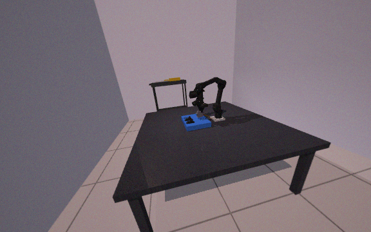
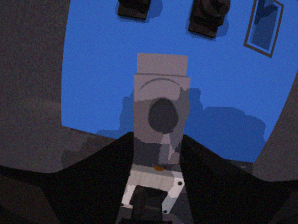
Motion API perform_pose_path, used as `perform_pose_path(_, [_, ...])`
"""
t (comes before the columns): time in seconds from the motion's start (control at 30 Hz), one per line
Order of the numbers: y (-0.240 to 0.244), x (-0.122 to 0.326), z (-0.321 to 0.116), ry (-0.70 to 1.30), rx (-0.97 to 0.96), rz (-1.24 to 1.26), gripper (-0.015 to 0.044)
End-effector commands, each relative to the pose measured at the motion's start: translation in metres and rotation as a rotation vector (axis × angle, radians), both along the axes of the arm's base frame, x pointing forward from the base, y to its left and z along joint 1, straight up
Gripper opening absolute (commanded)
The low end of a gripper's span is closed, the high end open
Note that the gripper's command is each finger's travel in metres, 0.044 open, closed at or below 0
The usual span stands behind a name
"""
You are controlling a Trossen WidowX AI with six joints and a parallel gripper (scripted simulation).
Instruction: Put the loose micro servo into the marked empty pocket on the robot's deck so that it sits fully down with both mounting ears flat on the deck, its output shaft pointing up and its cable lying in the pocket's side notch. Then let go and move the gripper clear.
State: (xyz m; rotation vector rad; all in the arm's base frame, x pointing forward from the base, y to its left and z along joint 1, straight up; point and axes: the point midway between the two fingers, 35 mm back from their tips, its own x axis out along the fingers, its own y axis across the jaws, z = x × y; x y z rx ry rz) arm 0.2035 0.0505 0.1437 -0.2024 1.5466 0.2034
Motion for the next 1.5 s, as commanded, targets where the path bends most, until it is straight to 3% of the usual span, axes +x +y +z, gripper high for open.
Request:
perform_pose_path(0.0, [0.005, 0.015, 0.001, -0.008, 0.003, -0.003, 0.0])
perform_pose_path(0.33, [0.007, 0.033, 0.002, -0.009, 0.003, -0.003, 0.0])
perform_pose_path(1.2, [-0.098, 0.042, 0.002, -0.009, -0.005, -0.003, 0.0])
perform_pose_path(1.47, [-0.101, 0.042, 0.002, -0.009, -0.004, -0.09, 0.0])
